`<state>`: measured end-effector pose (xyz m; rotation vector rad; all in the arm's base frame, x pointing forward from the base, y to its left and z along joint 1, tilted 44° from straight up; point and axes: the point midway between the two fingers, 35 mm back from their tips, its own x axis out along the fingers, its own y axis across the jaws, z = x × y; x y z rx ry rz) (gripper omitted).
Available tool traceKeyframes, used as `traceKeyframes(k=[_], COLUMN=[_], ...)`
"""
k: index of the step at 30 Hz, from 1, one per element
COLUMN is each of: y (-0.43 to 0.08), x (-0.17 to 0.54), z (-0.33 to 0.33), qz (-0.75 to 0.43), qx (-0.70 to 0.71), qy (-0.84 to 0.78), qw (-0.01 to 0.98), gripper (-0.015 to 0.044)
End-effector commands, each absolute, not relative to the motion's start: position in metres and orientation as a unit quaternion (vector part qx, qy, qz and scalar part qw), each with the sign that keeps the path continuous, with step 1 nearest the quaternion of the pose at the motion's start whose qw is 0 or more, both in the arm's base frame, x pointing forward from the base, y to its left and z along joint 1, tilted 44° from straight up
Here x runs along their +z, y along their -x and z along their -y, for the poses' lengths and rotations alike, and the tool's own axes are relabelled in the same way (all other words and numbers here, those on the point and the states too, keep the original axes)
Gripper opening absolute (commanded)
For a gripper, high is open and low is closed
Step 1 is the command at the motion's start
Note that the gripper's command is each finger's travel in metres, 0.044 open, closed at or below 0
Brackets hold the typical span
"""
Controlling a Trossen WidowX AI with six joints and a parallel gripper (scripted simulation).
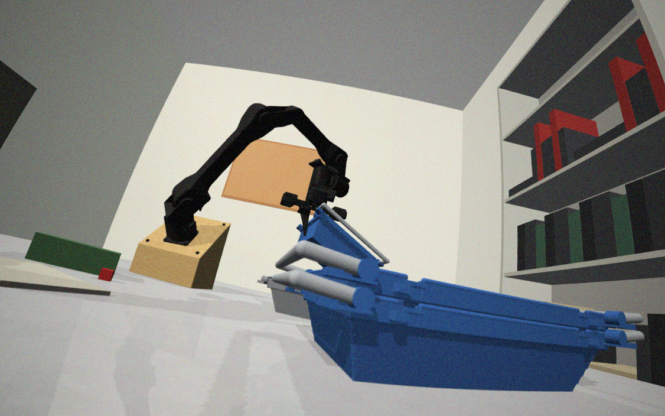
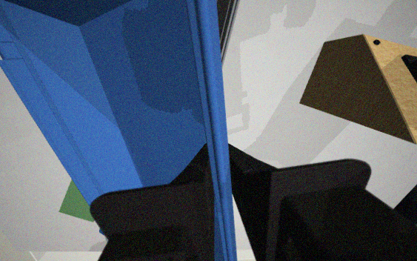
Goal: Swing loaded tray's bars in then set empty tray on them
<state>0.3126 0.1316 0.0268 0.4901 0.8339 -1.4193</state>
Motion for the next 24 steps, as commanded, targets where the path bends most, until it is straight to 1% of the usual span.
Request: traceKeyframes(k=[1,16,24], y=[-0.321,-0.332,-0.332], x=[0.044,0.075,0.077], z=[-0.119,-0.065,-0.063], qz=[-0.334,-0.240,-0.236], qx=[-0.633,-0.678,-0.679], qy=[-0.251,-0.319,-0.322], qw=[0.652,0.617,0.616], gripper=[0.0000,0.0000,0.0000])
